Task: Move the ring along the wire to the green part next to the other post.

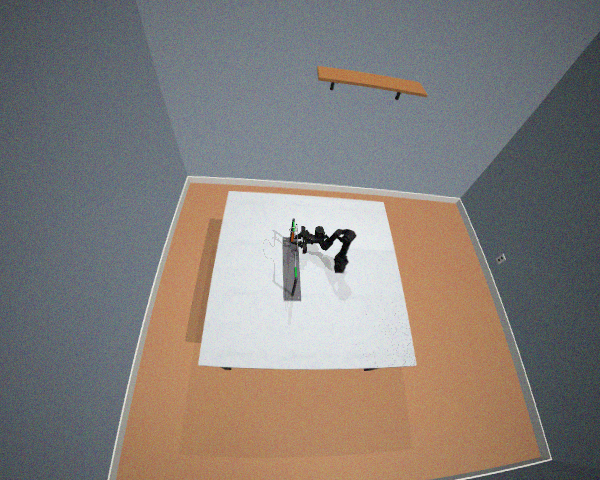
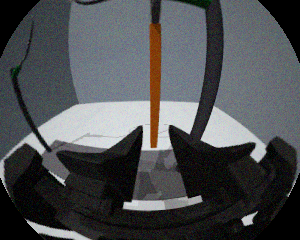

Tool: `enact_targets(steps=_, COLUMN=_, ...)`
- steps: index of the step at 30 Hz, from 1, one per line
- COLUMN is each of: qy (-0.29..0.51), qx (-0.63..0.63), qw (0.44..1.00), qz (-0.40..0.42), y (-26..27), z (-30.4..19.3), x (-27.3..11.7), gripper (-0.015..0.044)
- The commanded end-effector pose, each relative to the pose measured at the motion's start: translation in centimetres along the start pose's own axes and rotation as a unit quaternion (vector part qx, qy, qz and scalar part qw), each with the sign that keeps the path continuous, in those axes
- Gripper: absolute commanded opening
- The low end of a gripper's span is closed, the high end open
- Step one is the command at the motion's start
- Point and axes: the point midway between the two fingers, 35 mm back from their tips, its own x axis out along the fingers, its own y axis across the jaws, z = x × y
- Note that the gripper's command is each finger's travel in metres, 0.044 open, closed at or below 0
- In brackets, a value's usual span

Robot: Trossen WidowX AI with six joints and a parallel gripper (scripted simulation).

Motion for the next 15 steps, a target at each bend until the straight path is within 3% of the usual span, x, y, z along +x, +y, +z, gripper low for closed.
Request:
enact_targets(steps=1, qy=-0.002, qx=0.000, qw=1.000, qz=-0.001, y=-0.1, z=0.1, x=0.7, gripper=0.0160)
enact_targets(steps=15, qy=-0.004, qx=0.001, qw=1.000, qz=-0.001, y=0.3, z=0.1, x=2.8, gripper=0.0160)
